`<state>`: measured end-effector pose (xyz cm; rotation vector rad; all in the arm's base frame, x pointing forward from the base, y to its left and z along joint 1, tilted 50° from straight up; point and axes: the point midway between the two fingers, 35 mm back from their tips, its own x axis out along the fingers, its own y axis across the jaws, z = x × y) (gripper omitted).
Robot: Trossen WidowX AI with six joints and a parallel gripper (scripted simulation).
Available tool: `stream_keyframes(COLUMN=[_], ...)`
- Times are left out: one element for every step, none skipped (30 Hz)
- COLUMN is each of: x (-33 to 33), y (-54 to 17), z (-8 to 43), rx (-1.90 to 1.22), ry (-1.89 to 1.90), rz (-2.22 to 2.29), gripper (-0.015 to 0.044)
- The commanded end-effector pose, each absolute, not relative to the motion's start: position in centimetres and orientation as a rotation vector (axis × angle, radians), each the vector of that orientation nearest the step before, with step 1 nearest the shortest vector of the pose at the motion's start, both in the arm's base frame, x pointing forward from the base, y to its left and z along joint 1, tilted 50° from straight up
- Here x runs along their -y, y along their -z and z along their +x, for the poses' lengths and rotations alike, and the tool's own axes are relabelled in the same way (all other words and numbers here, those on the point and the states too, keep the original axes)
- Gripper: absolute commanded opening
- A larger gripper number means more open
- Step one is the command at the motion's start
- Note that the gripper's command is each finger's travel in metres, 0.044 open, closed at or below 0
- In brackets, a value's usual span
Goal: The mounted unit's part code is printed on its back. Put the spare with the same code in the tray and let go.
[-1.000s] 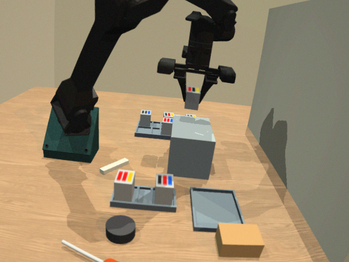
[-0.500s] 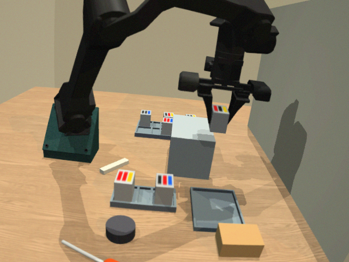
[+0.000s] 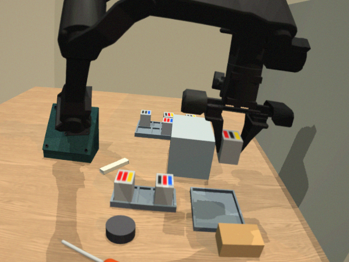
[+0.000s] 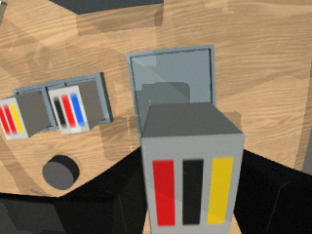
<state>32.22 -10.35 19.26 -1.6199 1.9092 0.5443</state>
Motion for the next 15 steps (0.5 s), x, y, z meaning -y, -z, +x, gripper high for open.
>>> stream_keyframes(x=[10.41,10.43,10.48,10.54,10.60,10.65,10.71,10.77,10.83,10.88,10.94,11.00,11.06,11.11,11.17], y=[-19.65,-19.63,-19.58,-19.53,-19.47,-19.42,-19.36,-19.31,-19.25,-19.20,-19.14,-19.09,-19.03,-18.98,-18.92], z=[32.28,32.28,32.29,32.30,32.30,32.31,32.32,32.32,32.33,32.33,32.34,32.34,32.35,32.36,32.36], rx=[-1.906,-1.906,-1.905,-1.905,-1.905,-1.905,-1.905,-1.905,-1.905,-1.904,-1.904,-1.904,-1.904,-1.904,-1.904], ry=[-0.547,-0.547,-0.547,-0.547,-0.547,-0.548,-0.548,-0.548,-0.548,-0.548,-0.548,-0.548,-0.549,-0.549,-0.549], rz=[-1.633,-1.633,-1.633,-1.633,-1.633,-1.633,-1.633,-1.633,-1.632,-1.632,-1.632,-1.632,-1.632,-1.632,-1.632], gripper=[0.0000,0.0000,0.0000,0.0000,0.0000,0.0000,0.0000,0.0000,0.0000,0.0000,0.0000,0.0000,0.0000,0.0000,0.0000])
